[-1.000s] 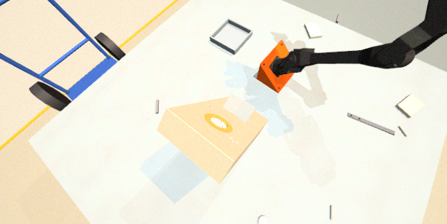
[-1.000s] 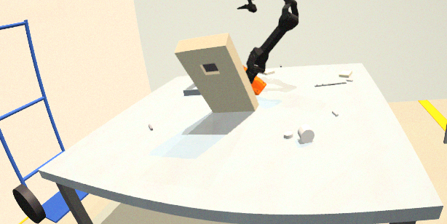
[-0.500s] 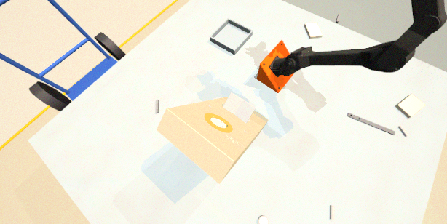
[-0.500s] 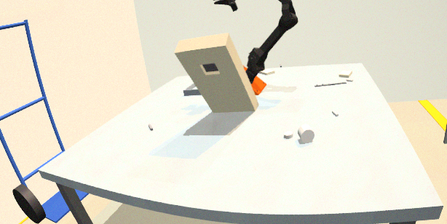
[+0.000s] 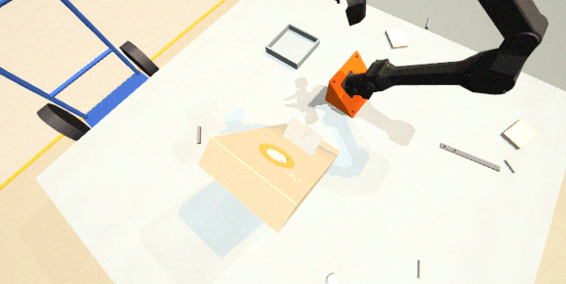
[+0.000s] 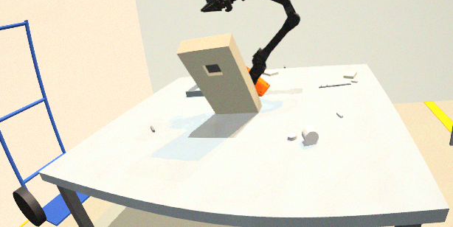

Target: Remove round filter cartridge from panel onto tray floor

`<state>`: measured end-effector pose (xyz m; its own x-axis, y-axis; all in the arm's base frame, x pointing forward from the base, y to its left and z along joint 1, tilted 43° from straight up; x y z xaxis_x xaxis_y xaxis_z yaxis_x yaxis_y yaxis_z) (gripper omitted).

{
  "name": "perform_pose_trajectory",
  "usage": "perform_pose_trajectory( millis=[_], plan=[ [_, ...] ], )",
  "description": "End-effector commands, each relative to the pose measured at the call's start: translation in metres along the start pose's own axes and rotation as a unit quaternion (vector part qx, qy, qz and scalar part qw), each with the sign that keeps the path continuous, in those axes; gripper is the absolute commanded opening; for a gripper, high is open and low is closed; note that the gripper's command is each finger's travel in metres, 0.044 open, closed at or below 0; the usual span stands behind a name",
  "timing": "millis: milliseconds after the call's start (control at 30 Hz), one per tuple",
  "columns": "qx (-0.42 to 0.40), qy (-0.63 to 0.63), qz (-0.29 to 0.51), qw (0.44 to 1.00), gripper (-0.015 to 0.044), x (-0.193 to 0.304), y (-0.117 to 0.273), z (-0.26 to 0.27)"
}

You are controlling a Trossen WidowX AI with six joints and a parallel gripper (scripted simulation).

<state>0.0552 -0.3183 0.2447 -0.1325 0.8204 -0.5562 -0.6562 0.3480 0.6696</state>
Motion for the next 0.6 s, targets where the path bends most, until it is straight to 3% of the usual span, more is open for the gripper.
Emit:
perform_pose_trajectory(
  millis=[0,433,567],
  plan=[
    [-0.104,-0.119,0.058,0.986,0.0091,0.018,-0.042,0.049],
    [-0.219,-0.353,0.288,0.863,0.0091,0.087,-0.095,0.151],
    [-0.220,-0.366,0.307,0.851,0.0091,0.092,-0.096,0.157]
  ],
)
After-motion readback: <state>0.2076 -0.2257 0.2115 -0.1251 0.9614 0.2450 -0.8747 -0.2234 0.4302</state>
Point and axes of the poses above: the point midway between the two fingers, 35 mm back from their tips, its own y axis back along the fingers, its own z axis across the jaws, x = y × z, the point moved 5 cm from there along y, back along the fingers, and after that the axes turned 13 degrees about -y, right-handed, at the moved point
